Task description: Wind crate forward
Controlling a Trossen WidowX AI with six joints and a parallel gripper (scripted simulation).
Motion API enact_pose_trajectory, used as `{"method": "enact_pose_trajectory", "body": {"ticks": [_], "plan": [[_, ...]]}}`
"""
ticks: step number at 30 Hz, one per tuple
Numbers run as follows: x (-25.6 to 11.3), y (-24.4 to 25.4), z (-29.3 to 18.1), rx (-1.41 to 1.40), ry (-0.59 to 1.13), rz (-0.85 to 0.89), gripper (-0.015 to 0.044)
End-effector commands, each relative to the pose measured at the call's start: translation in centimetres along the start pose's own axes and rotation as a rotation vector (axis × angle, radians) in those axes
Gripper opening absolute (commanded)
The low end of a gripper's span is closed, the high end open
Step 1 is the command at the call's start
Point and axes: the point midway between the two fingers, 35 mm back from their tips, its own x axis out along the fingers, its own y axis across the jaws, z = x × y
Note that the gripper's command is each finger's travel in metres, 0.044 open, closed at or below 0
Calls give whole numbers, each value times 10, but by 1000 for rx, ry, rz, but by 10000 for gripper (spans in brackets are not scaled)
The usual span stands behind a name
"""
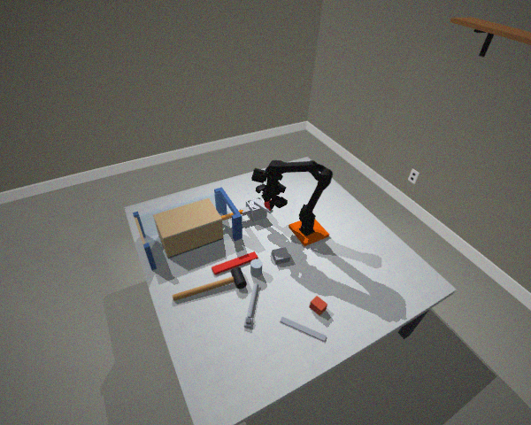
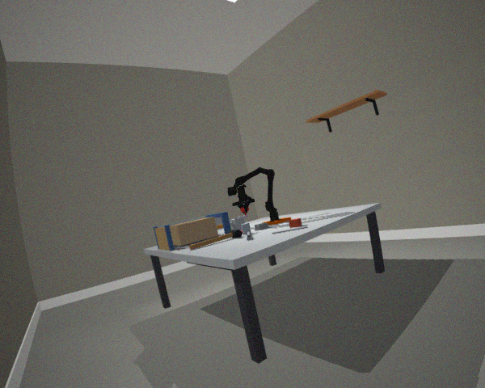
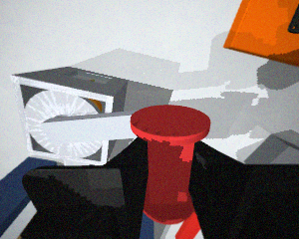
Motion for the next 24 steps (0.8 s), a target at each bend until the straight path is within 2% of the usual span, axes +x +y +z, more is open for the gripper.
{"method": "enact_pose_trajectory", "body": {"ticks": [1, 24], "plan": [[2, 2, 14, 15, -32, 2, 0], [1, 15, 44, 15, -34, 3, 0]]}}
